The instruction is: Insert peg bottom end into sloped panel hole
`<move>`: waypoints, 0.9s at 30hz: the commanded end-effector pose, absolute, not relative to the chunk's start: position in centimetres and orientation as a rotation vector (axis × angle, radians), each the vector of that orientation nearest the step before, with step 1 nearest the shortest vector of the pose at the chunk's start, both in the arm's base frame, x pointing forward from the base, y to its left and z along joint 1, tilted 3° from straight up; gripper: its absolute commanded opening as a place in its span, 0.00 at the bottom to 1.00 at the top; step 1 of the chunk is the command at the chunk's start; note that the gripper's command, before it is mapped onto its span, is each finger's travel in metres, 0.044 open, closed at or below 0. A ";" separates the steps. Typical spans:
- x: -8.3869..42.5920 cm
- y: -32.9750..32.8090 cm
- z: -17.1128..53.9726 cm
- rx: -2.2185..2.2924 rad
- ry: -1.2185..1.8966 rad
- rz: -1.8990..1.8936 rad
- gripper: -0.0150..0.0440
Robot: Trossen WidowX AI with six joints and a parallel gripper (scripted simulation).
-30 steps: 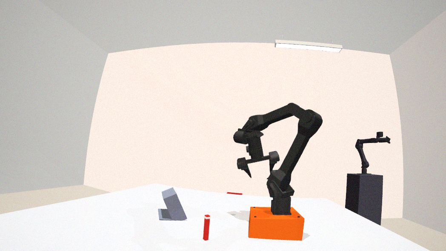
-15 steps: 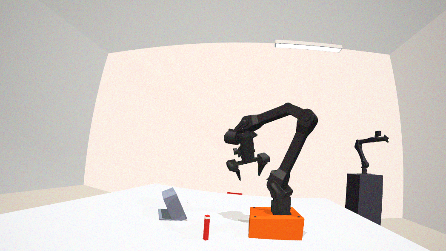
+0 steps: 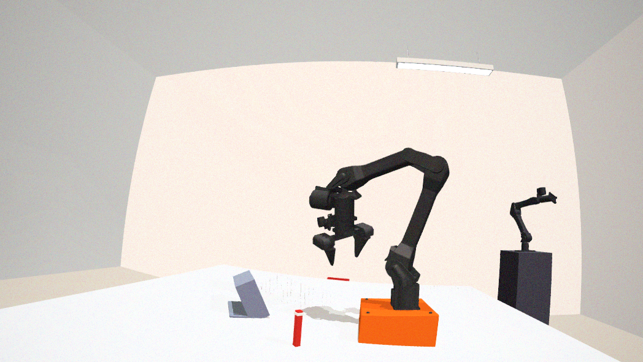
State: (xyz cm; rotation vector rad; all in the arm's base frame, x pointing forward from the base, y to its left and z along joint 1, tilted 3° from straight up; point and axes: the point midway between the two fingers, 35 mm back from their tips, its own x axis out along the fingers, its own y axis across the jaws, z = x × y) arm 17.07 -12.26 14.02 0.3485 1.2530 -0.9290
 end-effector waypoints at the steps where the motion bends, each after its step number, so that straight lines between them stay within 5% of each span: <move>1: 18.2 -11.3 13.8 0.301 1.281 -0.846 1.00; 27: 23.4 -3.2 11.8 -0.019 1.408 -0.332 1.00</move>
